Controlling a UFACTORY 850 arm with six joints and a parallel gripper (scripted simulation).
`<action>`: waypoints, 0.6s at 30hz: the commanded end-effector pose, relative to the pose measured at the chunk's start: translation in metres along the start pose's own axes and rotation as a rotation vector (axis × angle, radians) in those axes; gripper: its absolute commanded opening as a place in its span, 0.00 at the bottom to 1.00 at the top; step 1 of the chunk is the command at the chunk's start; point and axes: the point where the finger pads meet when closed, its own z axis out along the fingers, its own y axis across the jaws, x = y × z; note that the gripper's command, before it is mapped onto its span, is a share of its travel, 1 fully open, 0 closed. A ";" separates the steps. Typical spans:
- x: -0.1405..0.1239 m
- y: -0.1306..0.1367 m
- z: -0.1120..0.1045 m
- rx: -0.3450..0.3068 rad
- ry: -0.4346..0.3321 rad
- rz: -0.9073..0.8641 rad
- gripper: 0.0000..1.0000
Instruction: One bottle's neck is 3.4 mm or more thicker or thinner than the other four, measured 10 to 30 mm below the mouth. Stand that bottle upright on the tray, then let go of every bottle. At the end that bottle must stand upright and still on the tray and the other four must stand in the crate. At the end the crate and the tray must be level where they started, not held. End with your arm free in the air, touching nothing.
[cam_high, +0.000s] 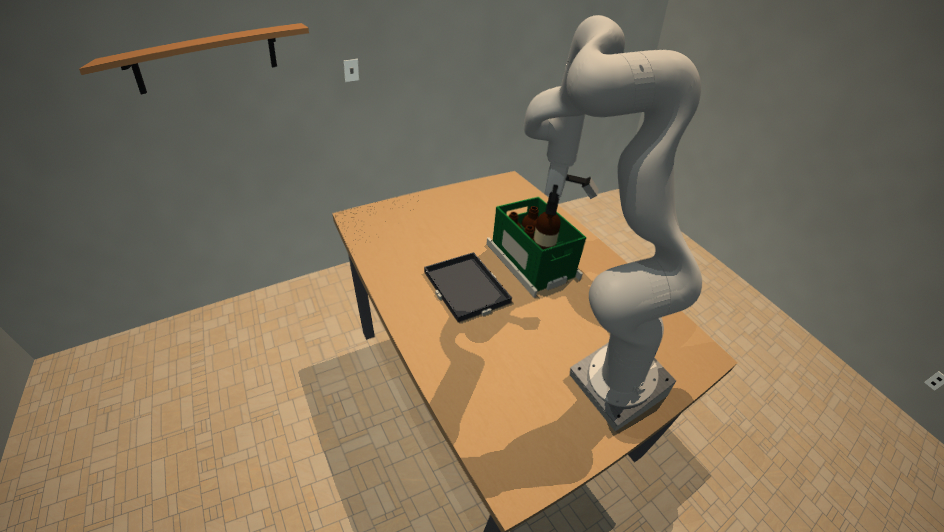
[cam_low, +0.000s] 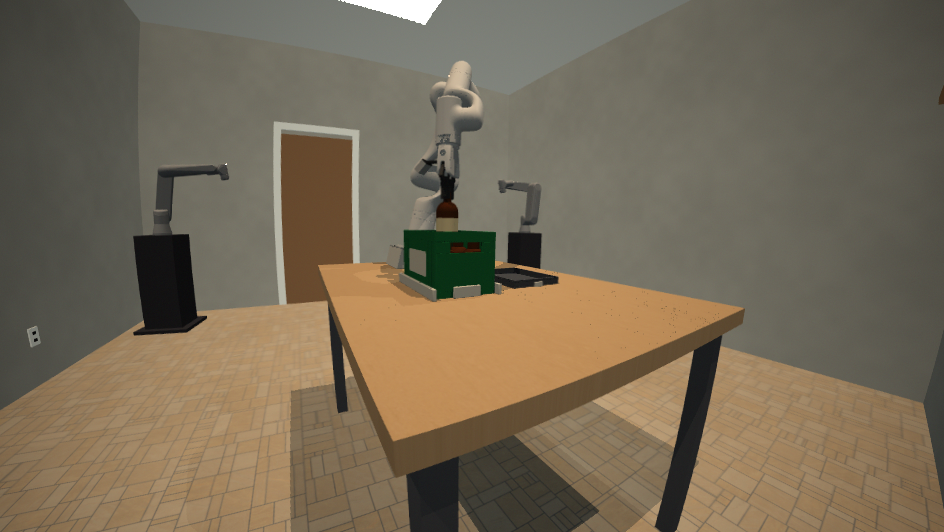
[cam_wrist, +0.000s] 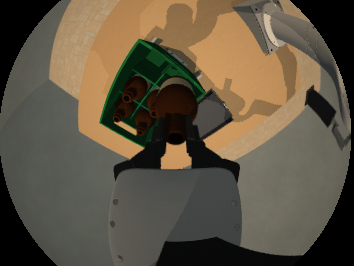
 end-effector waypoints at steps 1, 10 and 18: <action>0.000 -0.001 -0.006 0.002 -0.001 0.000 0.00; 0.000 -0.001 -0.014 0.002 -0.001 0.000 0.00; 0.000 -0.001 -0.018 0.002 -0.001 0.000 0.00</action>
